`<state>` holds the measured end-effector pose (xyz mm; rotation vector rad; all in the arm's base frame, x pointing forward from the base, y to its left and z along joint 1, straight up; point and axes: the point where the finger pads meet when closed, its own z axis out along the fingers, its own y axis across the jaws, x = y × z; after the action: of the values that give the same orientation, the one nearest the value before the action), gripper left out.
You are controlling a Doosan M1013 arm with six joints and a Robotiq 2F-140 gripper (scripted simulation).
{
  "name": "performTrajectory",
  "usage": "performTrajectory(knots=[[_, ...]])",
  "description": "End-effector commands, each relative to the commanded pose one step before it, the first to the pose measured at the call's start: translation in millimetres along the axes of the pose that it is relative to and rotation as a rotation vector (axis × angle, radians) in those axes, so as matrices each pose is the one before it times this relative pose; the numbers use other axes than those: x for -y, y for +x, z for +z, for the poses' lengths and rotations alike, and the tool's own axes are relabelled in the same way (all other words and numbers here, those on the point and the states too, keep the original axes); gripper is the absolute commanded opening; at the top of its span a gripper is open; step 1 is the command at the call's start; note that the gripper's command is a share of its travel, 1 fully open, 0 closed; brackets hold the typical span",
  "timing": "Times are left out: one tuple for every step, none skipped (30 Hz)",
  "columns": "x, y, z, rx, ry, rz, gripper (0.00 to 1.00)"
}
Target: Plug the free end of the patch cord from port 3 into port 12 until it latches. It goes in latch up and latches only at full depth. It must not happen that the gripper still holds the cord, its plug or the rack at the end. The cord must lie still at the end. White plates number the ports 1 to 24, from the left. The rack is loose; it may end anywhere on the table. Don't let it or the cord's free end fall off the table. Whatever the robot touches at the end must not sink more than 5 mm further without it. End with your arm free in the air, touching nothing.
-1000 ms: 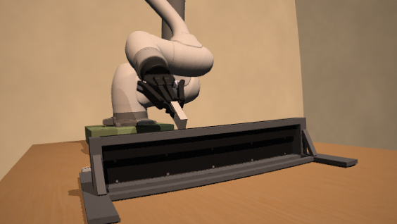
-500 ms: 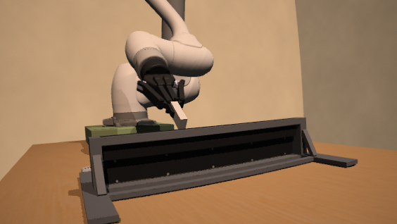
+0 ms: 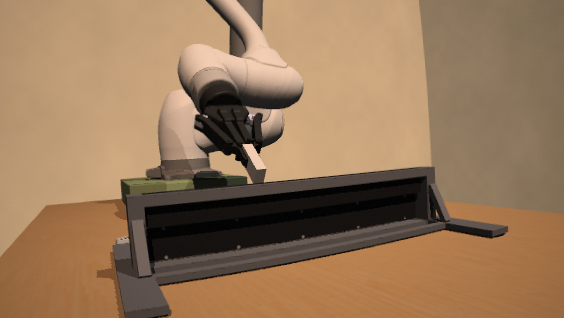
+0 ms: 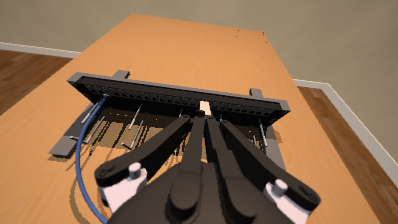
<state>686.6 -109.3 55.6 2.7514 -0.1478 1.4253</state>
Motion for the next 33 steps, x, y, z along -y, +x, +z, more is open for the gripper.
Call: performTrajectory(knots=[[0.41, 4.06, 0.92, -0.00689, 0.00067, -0.00269, 0.00], [0.00, 0.00, -1.69, 0.00000, 0.00000, 0.00000, 0.00], [0.00, 0.00, -2.58, 0.00000, 0.00000, 0.00000, 0.00], [0.00, 0.00, -3.54, 0.00000, 0.00000, 0.00000, 0.00], [0.00, 0.00, -4.51, 0.00000, 0.00000, 0.00000, 0.00], [0.00, 0.00, -5.45, 0.00000, 0.00000, 0.00000, 0.00], [0.00, 0.00, -6.32, 0.00000, 0.00000, 0.00000, 0.00], [0.00, 0.00, -7.10, 0.00000, 0.00000, 0.00000, 0.00], [0.00, 0.00, -7.74, 0.00000, 0.00000, 0.00000, 0.00], [0.00, -0.01, -8.23, 0.00000, 0.00000, 0.00000, 0.00], [0.00, 0.00, -8.56, 0.00000, 0.00000, 0.00000, 0.00], [0.00, 0.00, -8.74, 0.00000, 0.00000, 0.00000, 0.00], [0.00, 0.00, 0.00, 0.00000, 0.00000, 0.00000, 0.00], [0.00, 0.00, 0.00, 0.00000, 0.00000, 0.00000, 0.00], [0.00, 0.00, -8.75, 0.00000, 0.00000, 0.00000, 0.00], [0.00, 0.00, -8.61, 0.00000, 0.00000, 0.00000, 0.00], [0.00, 0.00, -8.32, 0.00000, -0.00001, 0.00000, 0.00], [0.00, 0.01, -7.90, 0.00000, 0.00001, 0.00000, 0.00], [0.00, 0.00, -7.37, 0.00000, -0.00001, 0.00000, 0.00], [0.00, 0.01, -6.73, 0.00000, 0.00001, 0.00000, 0.00], [0.00, 0.00, -6.02, 0.00000, 0.00000, 0.00000, 0.00], [0.00, 0.00, -5.25, 0.00000, 0.00000, 0.00000, 0.00], [0.00, 0.00, -4.43, 0.00000, 0.00001, 0.00000, 0.00], [0.00, 0.00, -3.61, 0.00000, 0.00001, 0.00000, 0.00], [0.00, -0.01, -2.80, 0.00000, -0.00002, 0.00000, 0.00], [0.00, 0.01, -2.02, 0.00000, 0.00002, 0.00001, 0.00], [0.00, 0.00, -1.32, 0.00000, -0.00001, 0.00000, 0.00], [0.00, 0.00, -0.73, 0.00000, -0.00001, 0.00000, 0.00], [0.00, 0.00, -0.29, 0.00000, -0.00001, 0.00000, 0.00], [0.00, 0.00, 0.00, 0.00000, 0.00000, 0.00000, 0.00], [0.00, 0.00, 0.00, 0.00000, 0.00000, 0.00000, 0.00], [0.00, 0.00, -0.04, 0.00000, 0.00000, 0.00000, 0.00], [-0.02, 0.00, 0.00, 0.00000, 0.00000, 0.00000, 0.00]])
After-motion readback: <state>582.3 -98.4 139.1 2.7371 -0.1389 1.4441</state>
